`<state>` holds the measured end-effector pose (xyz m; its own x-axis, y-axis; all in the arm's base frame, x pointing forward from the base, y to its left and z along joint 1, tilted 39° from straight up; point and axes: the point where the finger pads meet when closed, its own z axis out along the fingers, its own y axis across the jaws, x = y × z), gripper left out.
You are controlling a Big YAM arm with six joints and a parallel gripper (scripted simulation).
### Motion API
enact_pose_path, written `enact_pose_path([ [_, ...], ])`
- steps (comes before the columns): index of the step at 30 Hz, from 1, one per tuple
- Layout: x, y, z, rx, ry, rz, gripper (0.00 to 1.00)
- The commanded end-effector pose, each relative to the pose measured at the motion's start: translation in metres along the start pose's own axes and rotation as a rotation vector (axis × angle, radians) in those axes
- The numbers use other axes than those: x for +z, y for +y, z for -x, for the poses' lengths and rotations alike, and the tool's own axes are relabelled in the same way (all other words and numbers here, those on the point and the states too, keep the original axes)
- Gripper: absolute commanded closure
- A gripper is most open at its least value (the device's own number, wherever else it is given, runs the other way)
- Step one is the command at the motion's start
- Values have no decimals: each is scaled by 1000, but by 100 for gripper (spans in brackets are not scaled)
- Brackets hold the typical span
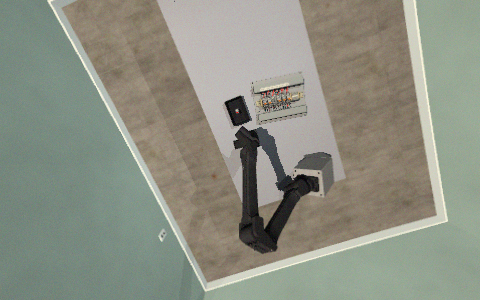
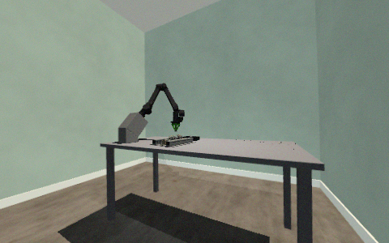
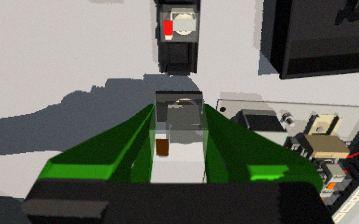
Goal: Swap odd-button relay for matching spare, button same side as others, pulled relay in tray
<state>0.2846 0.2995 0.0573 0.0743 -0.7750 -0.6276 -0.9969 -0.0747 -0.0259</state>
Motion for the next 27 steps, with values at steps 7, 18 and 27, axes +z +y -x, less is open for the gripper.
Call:
enact_pose_path([
  [7, -8, -14, 2, 3, -8, -20, 100],
  [18, -10, -13, 3, 1, -11, -23, 100],
  [27, -10, -13, 3, 1, -11, -23, 100],
])
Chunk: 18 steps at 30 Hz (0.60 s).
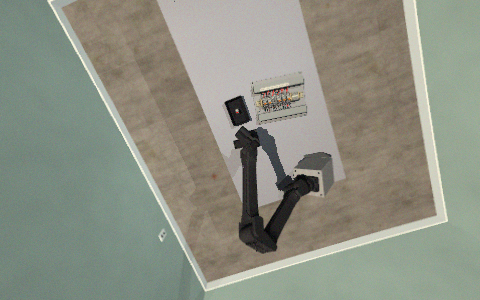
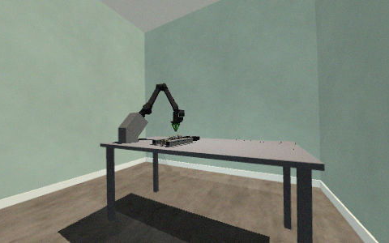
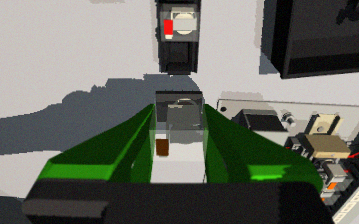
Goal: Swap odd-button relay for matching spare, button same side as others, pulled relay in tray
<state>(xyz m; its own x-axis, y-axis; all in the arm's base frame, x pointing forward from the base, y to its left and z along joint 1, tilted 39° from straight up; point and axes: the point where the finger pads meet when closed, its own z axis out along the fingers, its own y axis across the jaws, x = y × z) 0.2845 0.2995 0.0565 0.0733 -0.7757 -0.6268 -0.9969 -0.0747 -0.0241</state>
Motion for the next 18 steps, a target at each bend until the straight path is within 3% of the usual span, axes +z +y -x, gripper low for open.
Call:
enact_pose_path([
  [1, -11, -14, 4, 0, -12, -25, 100],
  [18, -9, -24, -7, 1, -9, -20, 100],
])
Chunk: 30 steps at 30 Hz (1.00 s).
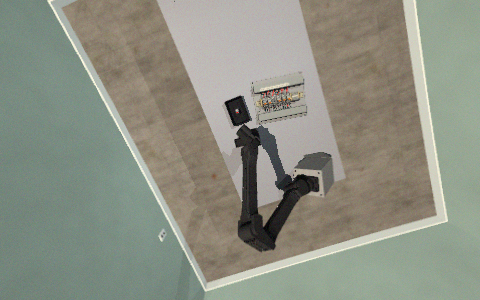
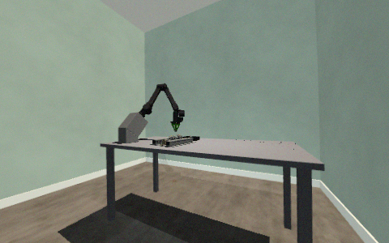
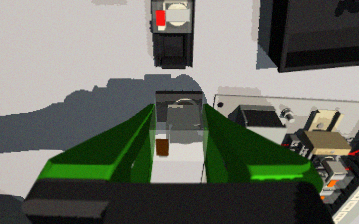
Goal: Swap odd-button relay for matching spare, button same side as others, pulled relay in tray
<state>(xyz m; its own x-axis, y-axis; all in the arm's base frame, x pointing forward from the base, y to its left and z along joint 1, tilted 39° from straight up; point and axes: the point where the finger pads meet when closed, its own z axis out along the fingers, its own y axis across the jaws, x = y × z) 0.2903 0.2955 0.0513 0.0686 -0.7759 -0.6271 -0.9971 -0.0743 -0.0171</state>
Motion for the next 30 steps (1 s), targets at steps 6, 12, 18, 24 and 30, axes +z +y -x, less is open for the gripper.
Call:
enact_pose_path([
  [6, -11, -32, -14, -3, -9, -24, 100],
  [12, -12, -47, -31, -3, -8, -24, 100],
  [18, -13, -67, -52, -2, -8, -25, 100],
  [24, -15, -93, -80, -2, -8, -26, 100],
  [30, -17, -110, -99, -1, -8, -26, 100],
])
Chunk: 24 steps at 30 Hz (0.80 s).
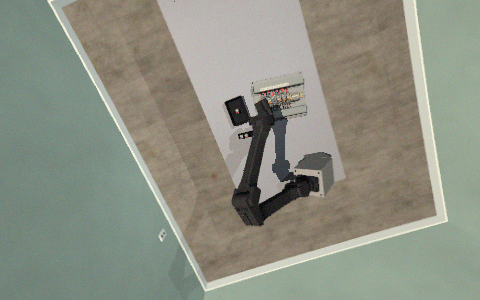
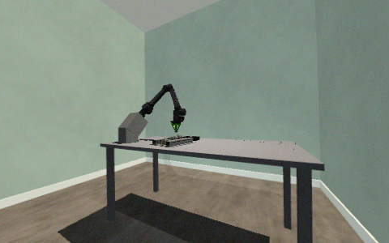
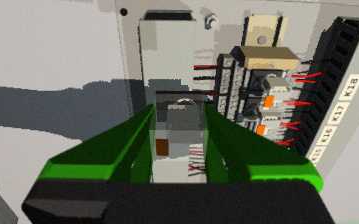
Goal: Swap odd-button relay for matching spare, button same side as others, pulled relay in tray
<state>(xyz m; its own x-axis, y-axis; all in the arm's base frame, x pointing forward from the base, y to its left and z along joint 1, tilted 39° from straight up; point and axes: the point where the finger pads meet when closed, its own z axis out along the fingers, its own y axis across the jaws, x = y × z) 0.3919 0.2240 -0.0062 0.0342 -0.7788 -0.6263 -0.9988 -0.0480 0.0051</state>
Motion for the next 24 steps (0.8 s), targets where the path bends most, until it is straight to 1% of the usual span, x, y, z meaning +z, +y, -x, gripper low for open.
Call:
enact_pose_path([
  [1, -15, -20, -4, -37, -10, -29, 100],
  [9, -17, -53, -38, -36, -10, -29, 100],
  [15, -19, -73, -58, -36, -9, -30, 100],
  [17, -19, -73, -58, -36, -9, -30, 100],
  [20, -24, -82, -61, -43, -10, -40, 100],
  [24, -23, -88, -70, -39, -10, -36, 100],
])
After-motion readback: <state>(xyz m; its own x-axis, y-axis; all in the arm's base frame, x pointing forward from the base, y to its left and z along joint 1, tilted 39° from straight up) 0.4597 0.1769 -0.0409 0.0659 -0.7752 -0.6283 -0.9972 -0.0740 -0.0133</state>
